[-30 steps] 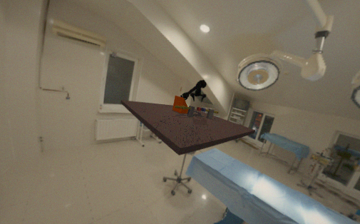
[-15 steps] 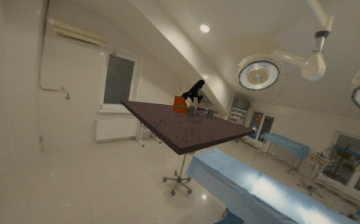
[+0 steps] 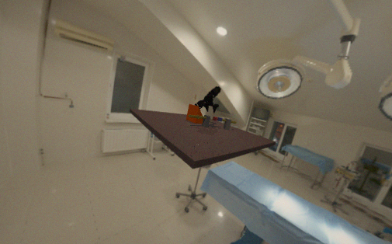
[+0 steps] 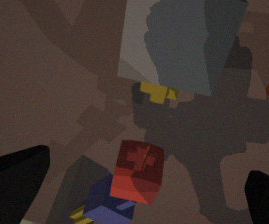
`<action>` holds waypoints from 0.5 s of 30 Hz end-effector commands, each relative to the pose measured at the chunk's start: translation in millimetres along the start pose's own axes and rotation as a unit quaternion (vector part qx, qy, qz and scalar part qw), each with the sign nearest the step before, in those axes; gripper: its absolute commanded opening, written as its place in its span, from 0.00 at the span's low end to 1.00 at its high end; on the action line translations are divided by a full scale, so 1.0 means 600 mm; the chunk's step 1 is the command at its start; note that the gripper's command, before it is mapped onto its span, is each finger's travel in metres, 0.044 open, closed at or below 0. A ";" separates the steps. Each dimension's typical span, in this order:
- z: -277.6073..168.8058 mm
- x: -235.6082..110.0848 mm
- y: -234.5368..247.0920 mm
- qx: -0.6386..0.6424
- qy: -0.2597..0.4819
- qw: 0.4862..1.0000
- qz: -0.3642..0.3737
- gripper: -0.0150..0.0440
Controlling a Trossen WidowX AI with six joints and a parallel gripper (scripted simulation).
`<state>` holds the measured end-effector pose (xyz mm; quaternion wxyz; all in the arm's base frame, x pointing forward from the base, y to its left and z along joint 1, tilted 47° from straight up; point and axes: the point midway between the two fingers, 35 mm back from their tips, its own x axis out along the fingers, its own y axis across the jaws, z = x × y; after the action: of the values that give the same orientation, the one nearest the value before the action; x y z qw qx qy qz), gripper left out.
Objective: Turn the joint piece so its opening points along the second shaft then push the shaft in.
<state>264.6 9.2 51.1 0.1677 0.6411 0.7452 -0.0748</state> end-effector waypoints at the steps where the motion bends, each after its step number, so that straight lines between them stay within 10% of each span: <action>1: 0.022 -0.011 0.002 -0.052 -0.014 0.999 -0.001 1.00; 15: 0.120 -0.055 0.002 -0.280 -0.068 0.957 -0.028 1.00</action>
<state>278.3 -34.8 4.6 0.3547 0.5618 0.7446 0.0644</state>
